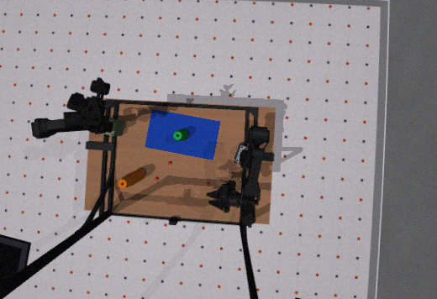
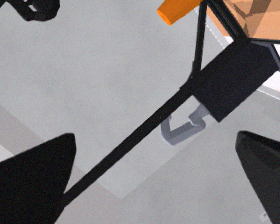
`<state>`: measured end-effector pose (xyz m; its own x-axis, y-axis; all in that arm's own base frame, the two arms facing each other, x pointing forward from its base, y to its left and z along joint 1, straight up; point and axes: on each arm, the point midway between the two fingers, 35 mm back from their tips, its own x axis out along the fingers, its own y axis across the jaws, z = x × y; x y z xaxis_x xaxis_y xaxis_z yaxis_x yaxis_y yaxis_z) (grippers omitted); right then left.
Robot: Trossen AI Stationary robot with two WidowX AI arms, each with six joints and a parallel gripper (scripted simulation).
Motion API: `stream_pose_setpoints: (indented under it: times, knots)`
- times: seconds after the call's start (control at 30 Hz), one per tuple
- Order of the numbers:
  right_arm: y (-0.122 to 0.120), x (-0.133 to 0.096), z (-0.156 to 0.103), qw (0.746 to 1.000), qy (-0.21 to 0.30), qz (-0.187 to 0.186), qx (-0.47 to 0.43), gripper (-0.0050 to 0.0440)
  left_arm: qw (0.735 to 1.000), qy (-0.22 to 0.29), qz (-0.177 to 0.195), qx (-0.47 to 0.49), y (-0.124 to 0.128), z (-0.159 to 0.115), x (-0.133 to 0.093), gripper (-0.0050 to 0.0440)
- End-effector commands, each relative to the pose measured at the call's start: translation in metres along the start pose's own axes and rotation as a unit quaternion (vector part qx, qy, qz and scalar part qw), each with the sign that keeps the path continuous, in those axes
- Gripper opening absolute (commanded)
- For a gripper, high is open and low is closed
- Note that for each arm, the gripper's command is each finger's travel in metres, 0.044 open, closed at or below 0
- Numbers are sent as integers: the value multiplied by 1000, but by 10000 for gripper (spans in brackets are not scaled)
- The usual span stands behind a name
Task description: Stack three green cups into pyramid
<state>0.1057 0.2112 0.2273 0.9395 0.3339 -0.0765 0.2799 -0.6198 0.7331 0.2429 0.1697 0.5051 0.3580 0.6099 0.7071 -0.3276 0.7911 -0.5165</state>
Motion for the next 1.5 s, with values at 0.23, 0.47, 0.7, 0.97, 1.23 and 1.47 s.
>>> stream_pose_setpoints:
  times: [0.23,0.47,0.7,0.97,1.23,1.47]
  knots:
    - [0,0,0,1000,0,0,0,400,1000,0,0,0,0,0,0,400]
    - [0,0,0,1000,0,0,0,400,1000,0,0,0,0,0,0,400]
    - [1,1,0,1000,-1,0,-4,280,1000,4,0,2,0,-2,0,440]
    - [11,13,3,998,-20,-4,-55,88,998,54,1,26,-1,-31,5,440]
    - [32,33,10,988,-48,-15,-144,0,987,144,-1,68,-2,-83,7,440]
    - [75,56,26,953,-80,-33,-289,0,945,299,-11,134,1,-169,-7,440]
